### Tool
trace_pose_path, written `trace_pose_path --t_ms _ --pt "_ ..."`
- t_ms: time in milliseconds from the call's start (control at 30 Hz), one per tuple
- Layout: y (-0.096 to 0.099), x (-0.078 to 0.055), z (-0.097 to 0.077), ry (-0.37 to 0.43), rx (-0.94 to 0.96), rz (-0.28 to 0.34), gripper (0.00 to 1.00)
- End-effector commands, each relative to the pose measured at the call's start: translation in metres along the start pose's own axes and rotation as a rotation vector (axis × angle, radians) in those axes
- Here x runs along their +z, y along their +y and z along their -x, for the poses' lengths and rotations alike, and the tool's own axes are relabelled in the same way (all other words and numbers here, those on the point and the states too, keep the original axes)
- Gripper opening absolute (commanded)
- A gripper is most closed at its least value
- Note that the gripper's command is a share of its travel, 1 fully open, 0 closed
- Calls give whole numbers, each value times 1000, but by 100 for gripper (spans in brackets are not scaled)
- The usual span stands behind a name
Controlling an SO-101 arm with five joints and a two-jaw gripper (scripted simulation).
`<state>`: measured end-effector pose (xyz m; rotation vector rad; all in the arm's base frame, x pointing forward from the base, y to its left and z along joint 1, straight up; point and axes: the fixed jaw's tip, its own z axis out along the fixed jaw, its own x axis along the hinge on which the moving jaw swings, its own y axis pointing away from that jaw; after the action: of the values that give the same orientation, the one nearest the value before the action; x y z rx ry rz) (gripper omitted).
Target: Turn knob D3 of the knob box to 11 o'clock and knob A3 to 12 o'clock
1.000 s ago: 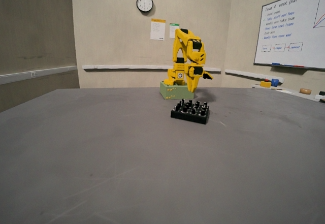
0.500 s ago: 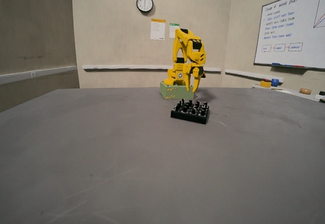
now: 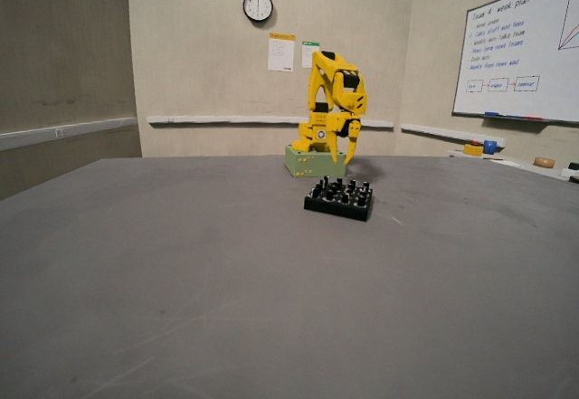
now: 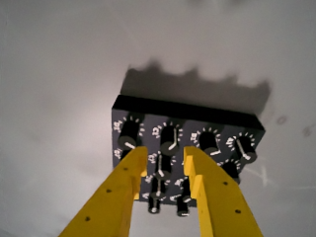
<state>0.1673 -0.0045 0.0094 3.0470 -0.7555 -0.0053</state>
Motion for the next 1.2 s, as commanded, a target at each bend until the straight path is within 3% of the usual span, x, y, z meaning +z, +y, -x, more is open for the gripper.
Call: trace_pose_path --t_ms 0,600,1167 --pt "1 0 0 6 -101 -4 9" --pt "0 0 -2 7 -376 -4 10" --pt "0 0 -3 7 -456 -3 10"
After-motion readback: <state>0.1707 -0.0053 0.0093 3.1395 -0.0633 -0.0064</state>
